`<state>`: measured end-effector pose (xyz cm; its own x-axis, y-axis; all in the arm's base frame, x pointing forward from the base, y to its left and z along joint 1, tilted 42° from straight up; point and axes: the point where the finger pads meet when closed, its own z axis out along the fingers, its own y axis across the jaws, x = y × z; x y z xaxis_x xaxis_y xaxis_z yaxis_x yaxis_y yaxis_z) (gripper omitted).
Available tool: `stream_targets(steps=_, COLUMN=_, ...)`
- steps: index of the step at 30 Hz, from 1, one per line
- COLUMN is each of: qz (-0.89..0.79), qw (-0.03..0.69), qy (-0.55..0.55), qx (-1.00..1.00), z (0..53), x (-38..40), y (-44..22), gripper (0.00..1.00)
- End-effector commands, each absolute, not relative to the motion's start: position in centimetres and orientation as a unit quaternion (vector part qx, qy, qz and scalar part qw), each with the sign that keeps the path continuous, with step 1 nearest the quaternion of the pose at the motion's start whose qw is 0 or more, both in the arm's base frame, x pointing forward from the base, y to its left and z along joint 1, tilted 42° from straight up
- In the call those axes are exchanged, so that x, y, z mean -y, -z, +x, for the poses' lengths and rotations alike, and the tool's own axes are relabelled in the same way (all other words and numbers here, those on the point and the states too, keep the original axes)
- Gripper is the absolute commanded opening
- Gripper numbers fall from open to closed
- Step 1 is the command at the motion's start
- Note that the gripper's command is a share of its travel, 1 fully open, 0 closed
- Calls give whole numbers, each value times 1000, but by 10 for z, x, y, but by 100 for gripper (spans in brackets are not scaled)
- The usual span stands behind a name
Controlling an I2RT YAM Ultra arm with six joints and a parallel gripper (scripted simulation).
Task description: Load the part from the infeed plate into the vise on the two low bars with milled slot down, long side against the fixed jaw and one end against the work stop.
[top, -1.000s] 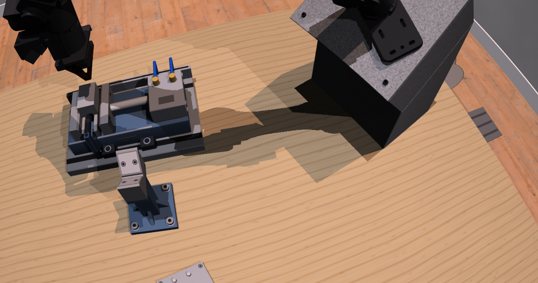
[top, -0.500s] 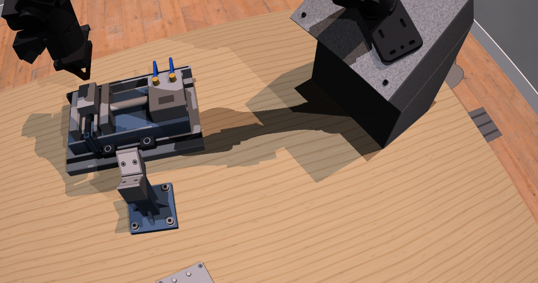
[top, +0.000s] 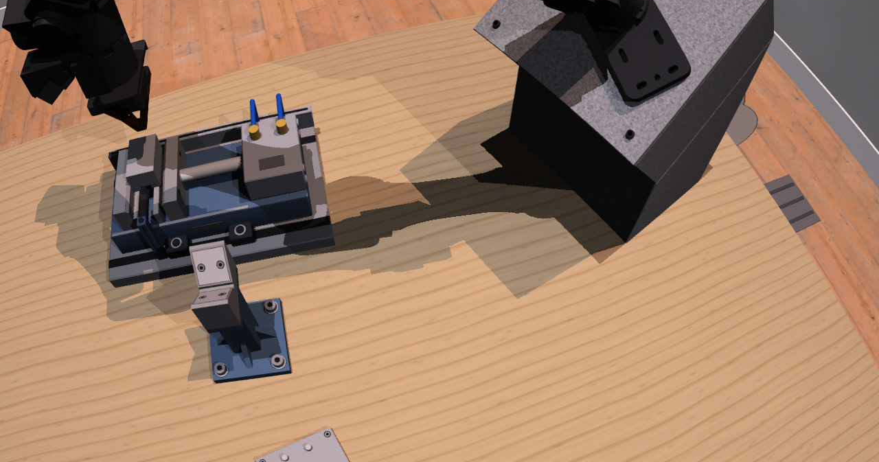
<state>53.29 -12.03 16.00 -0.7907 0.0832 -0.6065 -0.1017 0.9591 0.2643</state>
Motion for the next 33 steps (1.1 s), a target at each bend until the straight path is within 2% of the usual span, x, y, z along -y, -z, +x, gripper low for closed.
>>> stream_targets(steps=1, qz=0, qw=338, qy=-134, qx=-931, z=535, x=132, y=-173, gripper=0)
stream_targets(steps=33, qz=-4, qw=348, qy=-130, qx=-928, z=535, x=133, y=-180, gripper=0)
